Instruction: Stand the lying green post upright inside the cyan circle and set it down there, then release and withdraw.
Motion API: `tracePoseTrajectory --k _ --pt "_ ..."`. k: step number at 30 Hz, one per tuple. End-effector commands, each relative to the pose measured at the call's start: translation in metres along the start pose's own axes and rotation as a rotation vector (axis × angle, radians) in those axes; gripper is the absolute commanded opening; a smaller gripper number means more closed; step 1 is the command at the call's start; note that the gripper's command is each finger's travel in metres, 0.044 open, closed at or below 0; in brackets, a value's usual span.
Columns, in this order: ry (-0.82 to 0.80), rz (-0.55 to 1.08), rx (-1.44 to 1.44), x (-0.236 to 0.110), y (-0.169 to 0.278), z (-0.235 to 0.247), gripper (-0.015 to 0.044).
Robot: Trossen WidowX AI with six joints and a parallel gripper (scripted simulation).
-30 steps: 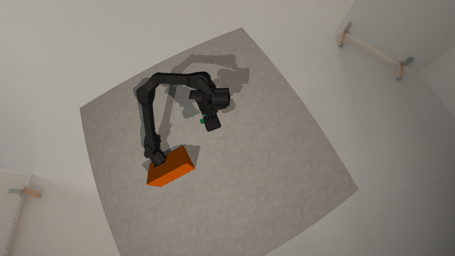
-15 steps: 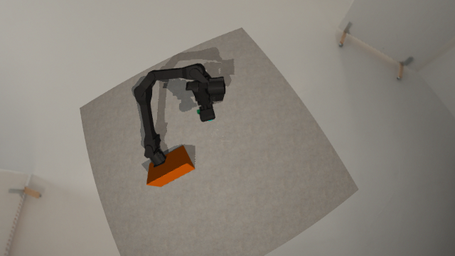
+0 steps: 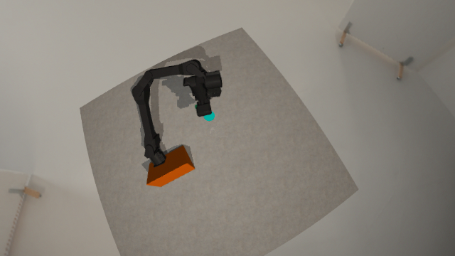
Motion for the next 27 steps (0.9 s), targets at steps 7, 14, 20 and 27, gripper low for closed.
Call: tracePoseTrajectory --k 7,14,20,27 --pt "0.057 -0.022 -0.008 0.005 0.005 0.002 0.0022" --pt "0.093 -0.04 -0.015 0.009 0.007 0.003 0.0022" --pt "0.123 -0.056 -0.021 0.012 0.009 0.004 0.0022" --pt "0.157 -0.077 -0.027 0.016 0.011 0.004 0.0022"
Point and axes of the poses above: the point midway between the two fingers, 35 mm back from their tips, its own x axis out along the fingers, its own z axis across the jaws, y = z × x, the point moved 7 cm from there along -x, back along the fingers, and after that the axes turned 3 degrees about -x, right-handed, at the moved point
